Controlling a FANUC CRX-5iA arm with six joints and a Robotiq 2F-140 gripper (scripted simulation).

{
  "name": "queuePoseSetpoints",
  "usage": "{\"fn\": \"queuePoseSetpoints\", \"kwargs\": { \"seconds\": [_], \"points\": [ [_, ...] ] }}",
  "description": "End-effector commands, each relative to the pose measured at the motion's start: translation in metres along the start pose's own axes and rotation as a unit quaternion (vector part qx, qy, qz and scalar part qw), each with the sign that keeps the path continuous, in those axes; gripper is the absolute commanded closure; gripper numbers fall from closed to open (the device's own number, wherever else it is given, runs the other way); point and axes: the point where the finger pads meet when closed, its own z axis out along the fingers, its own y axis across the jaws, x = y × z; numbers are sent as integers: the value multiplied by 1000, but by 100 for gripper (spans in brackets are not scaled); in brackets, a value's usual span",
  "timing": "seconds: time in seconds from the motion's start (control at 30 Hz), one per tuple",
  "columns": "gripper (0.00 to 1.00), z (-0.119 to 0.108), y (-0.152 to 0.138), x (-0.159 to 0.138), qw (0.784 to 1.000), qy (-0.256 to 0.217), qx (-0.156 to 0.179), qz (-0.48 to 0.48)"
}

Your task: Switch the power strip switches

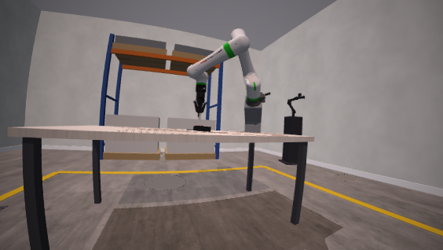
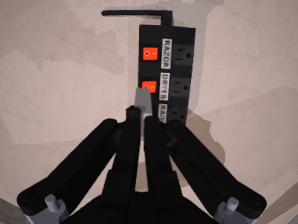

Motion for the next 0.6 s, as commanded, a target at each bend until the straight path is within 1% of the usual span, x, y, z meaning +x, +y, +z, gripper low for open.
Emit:
{"fn": "queuePoseSetpoints", "kwargs": {
  "seconds": [0.0,0.5,0.57],
  "points": [
    [100,1,0,0,1000,0,0,0],
    [100,20,0,0,1000,0,0,0],
    [100,20,0,0,1000,0,0,0]
  ]
}}
